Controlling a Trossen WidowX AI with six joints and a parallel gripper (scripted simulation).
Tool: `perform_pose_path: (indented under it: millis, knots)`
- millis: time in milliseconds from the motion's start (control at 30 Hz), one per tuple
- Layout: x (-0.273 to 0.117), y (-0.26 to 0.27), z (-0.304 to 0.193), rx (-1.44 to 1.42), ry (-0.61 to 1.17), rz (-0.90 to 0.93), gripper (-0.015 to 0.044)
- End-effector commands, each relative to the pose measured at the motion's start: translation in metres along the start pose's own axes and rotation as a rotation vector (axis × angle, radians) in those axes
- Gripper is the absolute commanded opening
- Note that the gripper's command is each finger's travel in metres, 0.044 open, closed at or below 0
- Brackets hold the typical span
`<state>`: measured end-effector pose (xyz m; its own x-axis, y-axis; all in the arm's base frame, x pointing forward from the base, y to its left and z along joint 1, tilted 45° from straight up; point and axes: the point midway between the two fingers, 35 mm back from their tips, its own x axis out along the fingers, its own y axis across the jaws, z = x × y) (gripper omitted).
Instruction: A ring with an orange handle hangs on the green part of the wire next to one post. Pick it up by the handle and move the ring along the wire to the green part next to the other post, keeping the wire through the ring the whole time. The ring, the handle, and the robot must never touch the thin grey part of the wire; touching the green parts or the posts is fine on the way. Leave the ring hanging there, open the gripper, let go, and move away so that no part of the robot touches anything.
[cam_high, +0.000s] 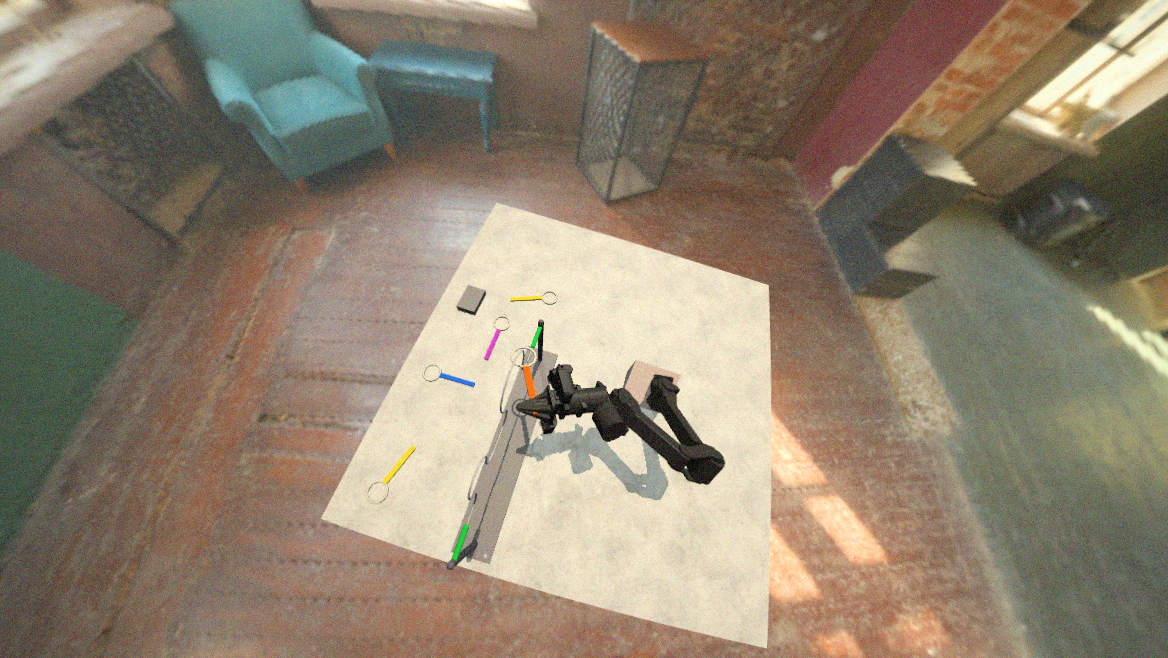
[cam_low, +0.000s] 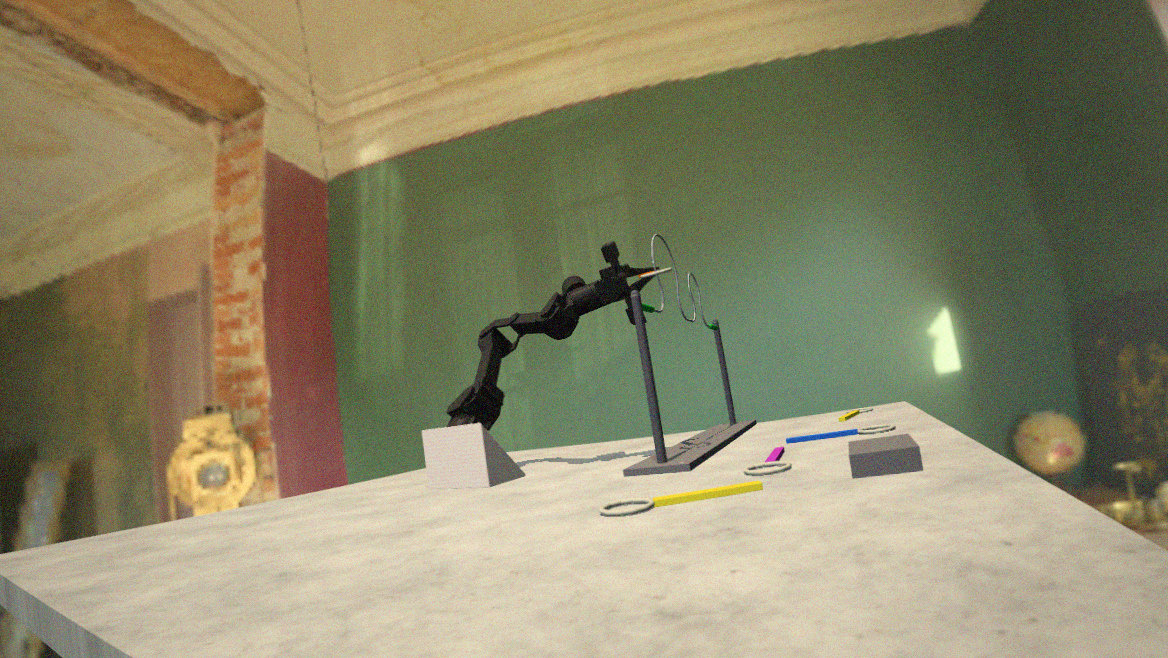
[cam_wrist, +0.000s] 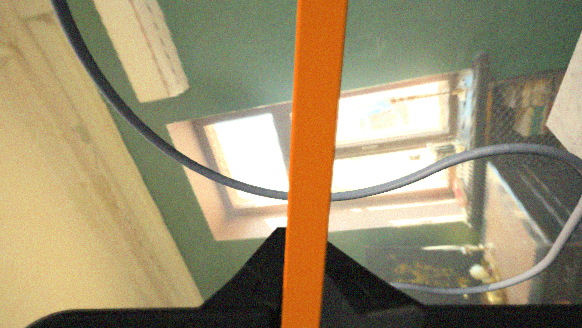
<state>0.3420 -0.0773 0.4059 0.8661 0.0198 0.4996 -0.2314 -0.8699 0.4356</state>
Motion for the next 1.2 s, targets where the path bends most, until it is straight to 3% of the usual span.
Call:
perform_pose_path:
  millis: [0, 533, 1167]
  knots:
    - [0.000, 0.003, -0.001, 0.038, -0.001, 0.027, -0.0150]
    - [0.000, -0.006, -0.004, 0.091, -0.005, 0.057, -0.0150]
    - [-0.006, -0.055, -0.004, -0.146, 0.028, -0.072, -0.0150]
